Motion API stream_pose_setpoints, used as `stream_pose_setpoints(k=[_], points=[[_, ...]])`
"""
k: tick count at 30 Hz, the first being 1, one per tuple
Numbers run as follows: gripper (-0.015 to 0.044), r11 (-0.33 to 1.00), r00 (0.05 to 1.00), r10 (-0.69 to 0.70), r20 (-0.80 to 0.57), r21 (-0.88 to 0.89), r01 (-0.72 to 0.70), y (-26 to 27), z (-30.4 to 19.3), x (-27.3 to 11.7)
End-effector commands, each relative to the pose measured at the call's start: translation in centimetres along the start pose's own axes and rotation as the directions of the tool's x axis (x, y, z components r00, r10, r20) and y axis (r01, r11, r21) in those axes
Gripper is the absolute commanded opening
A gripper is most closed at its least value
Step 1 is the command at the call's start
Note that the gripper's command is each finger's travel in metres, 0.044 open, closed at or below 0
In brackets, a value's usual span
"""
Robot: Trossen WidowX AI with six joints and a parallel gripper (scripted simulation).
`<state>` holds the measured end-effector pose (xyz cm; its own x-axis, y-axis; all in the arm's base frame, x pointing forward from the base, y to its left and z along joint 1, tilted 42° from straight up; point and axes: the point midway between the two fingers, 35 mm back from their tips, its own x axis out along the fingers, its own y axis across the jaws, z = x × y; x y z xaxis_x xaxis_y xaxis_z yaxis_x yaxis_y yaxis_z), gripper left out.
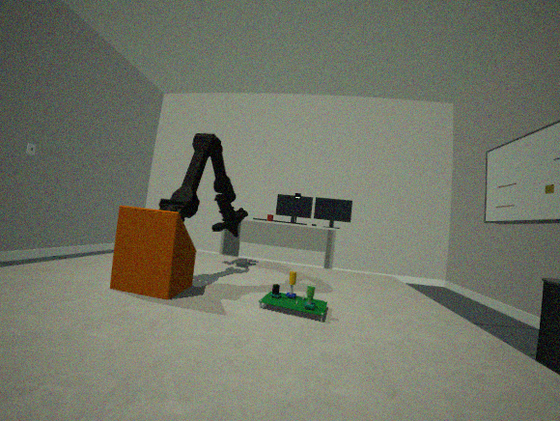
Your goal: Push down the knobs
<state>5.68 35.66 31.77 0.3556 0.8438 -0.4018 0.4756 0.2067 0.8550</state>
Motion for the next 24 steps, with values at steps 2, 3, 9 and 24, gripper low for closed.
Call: stream_pose_setpoints(k=[2, 3, 9, 24], points=[[0.0000, 0.998, 0.997, -0.039, 0.070, 0.046, 0.036, -0.2, 3.1, 1.8], [0.0000, 0.998, 0.996, -0.047, 0.082, 0.055, 0.042, -0.3, 3.7, 2.1], [0.0000, 0.988, 0.983, -0.110, 0.149, 0.123, 0.092, -0.6, 7.0, 3.9], [0.0000, 0.917, 0.915, -0.287, 0.282, 0.358, 0.177, -2.1, 16.7, 7.0]])
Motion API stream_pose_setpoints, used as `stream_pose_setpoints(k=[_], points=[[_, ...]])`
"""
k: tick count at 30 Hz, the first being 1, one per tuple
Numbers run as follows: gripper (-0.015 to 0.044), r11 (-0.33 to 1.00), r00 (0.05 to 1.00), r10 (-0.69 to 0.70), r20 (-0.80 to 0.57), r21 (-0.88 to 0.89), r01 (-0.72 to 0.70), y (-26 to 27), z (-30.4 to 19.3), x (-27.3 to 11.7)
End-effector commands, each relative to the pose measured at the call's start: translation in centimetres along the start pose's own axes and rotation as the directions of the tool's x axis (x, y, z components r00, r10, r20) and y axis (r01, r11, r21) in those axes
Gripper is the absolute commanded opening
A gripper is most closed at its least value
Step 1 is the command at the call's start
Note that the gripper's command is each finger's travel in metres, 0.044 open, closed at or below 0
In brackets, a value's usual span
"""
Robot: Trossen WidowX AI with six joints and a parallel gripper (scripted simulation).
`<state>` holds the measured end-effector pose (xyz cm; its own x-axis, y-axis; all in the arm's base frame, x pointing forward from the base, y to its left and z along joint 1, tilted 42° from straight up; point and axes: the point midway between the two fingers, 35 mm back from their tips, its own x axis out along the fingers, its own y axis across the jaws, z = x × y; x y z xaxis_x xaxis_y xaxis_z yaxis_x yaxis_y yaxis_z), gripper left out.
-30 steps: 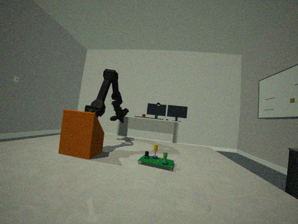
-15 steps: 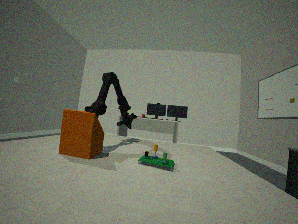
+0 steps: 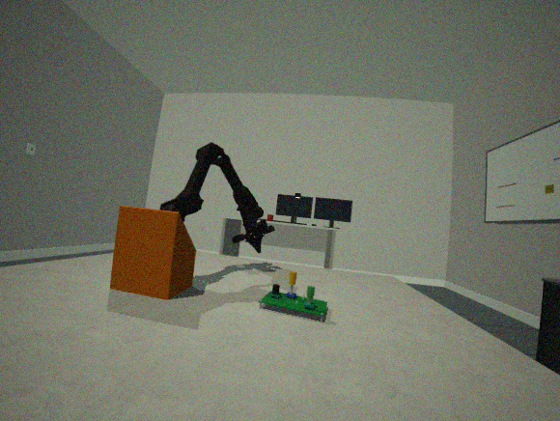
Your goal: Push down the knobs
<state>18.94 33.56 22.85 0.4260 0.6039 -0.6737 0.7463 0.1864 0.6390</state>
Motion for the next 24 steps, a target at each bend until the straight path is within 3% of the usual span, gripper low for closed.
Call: stream_pose_setpoints(k=[1, 24], points=[[0.0000, 0.996, 0.998, -0.045, 0.041, 0.075, 0.042, 0.4, 2.4, 1.4], [0.0000, 0.812, 0.941, -0.310, 0.137, 0.553, 0.187, 0.5, 17.3, 5.6]])
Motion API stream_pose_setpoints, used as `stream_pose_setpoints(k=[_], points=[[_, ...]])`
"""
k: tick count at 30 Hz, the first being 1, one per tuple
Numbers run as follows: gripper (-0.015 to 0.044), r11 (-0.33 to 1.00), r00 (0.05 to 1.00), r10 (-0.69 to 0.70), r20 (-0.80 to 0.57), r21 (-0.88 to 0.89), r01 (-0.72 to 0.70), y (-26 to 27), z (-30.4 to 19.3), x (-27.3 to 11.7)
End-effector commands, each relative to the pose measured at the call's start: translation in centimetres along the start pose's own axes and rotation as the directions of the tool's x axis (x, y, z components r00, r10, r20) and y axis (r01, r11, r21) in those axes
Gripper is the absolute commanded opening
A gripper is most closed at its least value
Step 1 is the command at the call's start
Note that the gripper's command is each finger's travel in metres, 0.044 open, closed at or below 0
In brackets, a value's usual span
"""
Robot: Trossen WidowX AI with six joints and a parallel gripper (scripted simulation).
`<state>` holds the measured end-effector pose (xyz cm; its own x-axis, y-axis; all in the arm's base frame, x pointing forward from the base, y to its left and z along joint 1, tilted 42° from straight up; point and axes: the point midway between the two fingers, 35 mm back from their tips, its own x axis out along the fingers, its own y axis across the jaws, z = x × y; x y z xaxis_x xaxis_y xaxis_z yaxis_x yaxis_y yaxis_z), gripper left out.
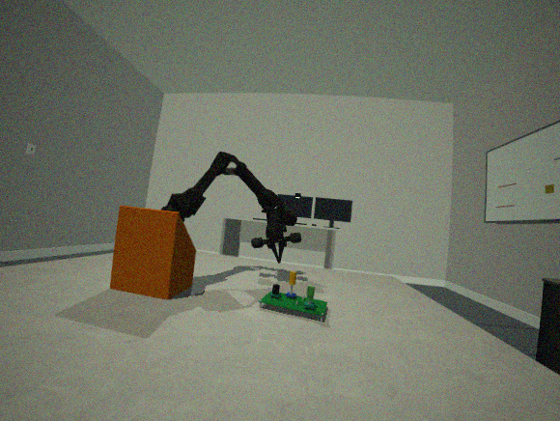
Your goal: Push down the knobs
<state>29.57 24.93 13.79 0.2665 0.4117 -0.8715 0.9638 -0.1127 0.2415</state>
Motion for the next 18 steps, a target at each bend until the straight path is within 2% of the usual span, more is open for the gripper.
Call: stream_pose_setpoints(k=[1, 9, 18], points=[[0.0000, 0.995, 0.999, -0.035, 0.015, 0.091, 0.033, 1.2, 2.1, 0.6], [0.0000, 0.956, 0.995, -0.100, 0.024, 0.278, 0.090, 3.1, 6.3, 1.5], [0.0000, 0.840, 0.982, -0.187, -0.012, 0.517, 0.167, 4.6, 11.2, 2.2]])
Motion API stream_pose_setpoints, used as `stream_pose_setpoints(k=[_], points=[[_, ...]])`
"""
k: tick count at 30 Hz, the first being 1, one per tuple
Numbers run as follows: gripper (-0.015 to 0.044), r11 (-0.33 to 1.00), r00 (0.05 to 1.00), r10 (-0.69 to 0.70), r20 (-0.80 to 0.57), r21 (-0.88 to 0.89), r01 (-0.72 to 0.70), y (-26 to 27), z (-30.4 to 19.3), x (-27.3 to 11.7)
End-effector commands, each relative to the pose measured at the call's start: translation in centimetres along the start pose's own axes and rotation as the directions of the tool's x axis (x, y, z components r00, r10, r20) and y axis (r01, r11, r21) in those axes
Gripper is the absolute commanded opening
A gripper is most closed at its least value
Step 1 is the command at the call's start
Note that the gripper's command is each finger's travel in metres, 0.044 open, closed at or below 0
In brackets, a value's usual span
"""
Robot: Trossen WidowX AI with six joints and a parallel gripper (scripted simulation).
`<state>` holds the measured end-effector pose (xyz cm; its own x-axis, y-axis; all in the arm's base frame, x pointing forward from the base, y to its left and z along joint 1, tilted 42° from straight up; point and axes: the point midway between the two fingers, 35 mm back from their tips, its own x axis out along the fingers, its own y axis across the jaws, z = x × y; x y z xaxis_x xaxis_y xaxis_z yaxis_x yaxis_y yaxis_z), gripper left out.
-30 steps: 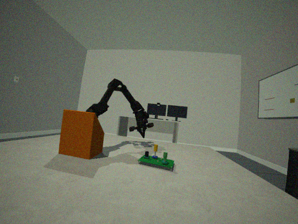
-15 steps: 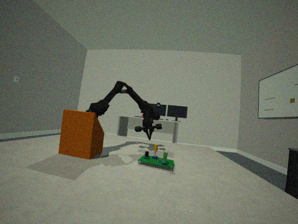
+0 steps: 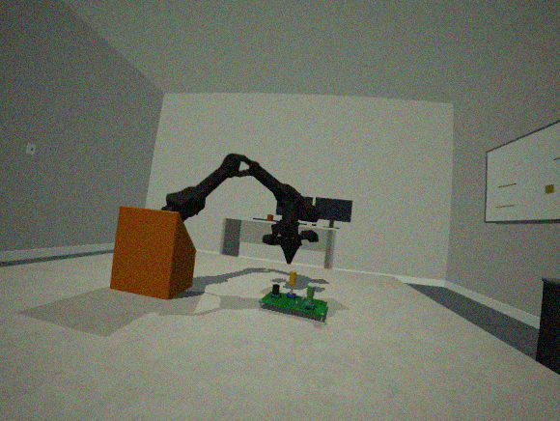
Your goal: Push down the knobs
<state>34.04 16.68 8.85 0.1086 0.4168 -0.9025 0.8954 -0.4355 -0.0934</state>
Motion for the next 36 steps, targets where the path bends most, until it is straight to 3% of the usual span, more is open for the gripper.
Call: stream_pose_setpoints(k=[1, 11, 22, 36], points=[[0.0000, 0.991, 0.999, -0.044, -0.009, 0.123, 0.045, 1.5, 1.6, 0.1], [0.0000, 0.900, 0.988, -0.137, -0.069, 0.408, 0.154, 4.8, 6.0, 0.0], [0.0000, 0.689, 0.960, -0.198, -0.196, 0.669, 0.279, 7.8, 11.0, -0.5], [0.0000, 0.654, 0.955, -0.201, -0.218, 0.696, 0.297, 7.8, 11.2, 1.3]])
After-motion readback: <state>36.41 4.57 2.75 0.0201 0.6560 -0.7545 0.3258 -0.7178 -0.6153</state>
